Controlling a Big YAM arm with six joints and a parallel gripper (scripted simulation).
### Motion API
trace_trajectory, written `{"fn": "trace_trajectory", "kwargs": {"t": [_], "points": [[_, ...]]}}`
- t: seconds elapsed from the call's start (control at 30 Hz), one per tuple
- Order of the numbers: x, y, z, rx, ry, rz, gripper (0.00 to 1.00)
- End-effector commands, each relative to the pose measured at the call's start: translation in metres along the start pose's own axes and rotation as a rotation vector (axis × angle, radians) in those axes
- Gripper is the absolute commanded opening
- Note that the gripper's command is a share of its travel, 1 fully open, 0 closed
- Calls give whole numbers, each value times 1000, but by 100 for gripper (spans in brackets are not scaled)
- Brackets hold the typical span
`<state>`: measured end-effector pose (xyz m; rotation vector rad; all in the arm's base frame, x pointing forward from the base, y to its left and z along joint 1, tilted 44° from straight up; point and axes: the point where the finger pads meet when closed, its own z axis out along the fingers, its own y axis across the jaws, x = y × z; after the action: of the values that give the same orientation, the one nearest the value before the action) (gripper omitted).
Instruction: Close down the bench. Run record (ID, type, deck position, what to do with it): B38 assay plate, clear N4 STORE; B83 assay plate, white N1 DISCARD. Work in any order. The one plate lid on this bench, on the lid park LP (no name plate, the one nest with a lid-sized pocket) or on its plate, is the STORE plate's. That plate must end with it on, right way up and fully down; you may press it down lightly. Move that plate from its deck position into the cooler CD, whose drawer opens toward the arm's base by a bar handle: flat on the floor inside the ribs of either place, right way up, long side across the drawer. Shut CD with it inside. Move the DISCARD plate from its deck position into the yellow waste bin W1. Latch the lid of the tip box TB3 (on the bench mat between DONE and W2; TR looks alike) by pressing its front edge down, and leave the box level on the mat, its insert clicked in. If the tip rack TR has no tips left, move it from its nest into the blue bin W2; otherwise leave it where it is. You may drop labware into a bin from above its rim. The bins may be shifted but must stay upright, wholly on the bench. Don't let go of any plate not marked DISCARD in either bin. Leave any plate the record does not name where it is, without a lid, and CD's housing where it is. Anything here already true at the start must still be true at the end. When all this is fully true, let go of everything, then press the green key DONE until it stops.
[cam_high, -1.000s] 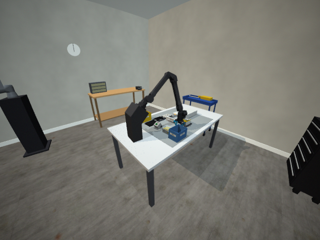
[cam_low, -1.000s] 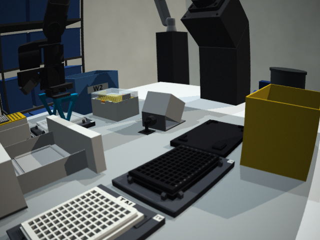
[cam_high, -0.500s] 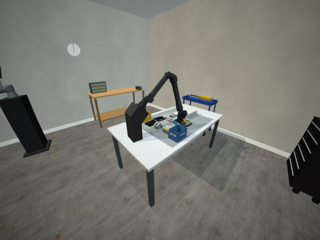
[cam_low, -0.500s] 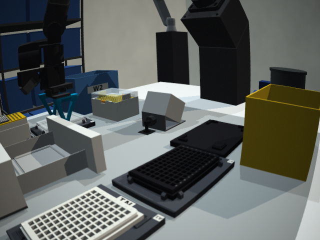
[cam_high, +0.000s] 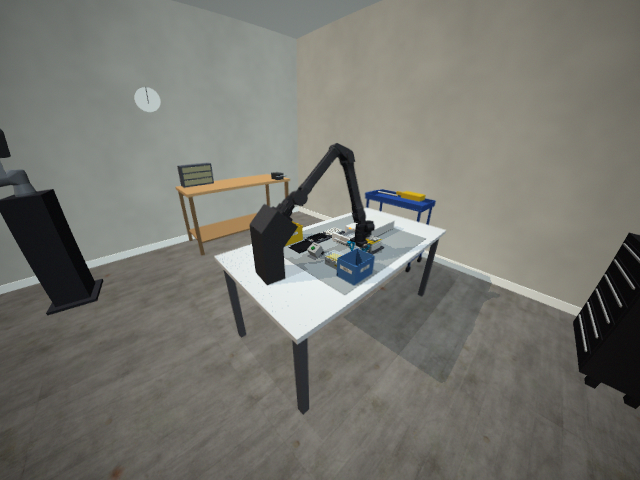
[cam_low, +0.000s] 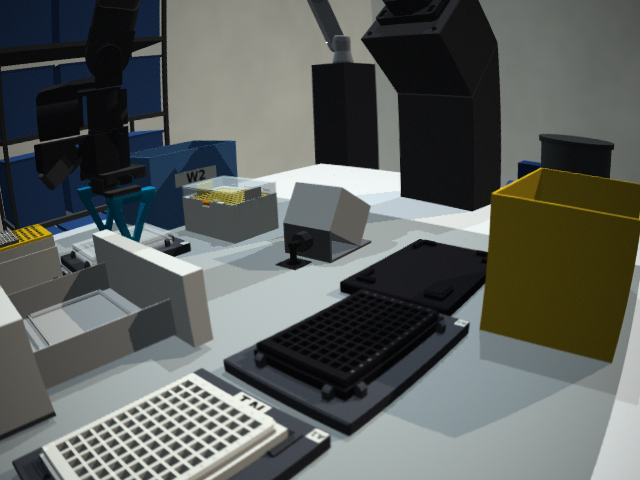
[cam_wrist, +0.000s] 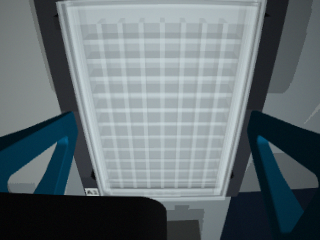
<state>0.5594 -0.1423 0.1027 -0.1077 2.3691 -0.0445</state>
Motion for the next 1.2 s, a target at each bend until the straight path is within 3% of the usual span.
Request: {"fn": "trace_trajectory", "kwargs": {"t": [0.0,0.33,0.47,0.53,0.97,1.03,1.07,1.17], "points": [[-5,2,6,-1,-4,3,100],[-5,2,6,-1,-4,3,100],[5,2,3,-6,19,8,100],[-6,-1,-14,7,-12,2,100],[-6,-7,-33,13,-14,-3,100],[-6,-7,-33,13,-14,-3,100],[2,-4,-22,1,7,1,100],[-5,-5,-38,10,-12,-5,100]]}}
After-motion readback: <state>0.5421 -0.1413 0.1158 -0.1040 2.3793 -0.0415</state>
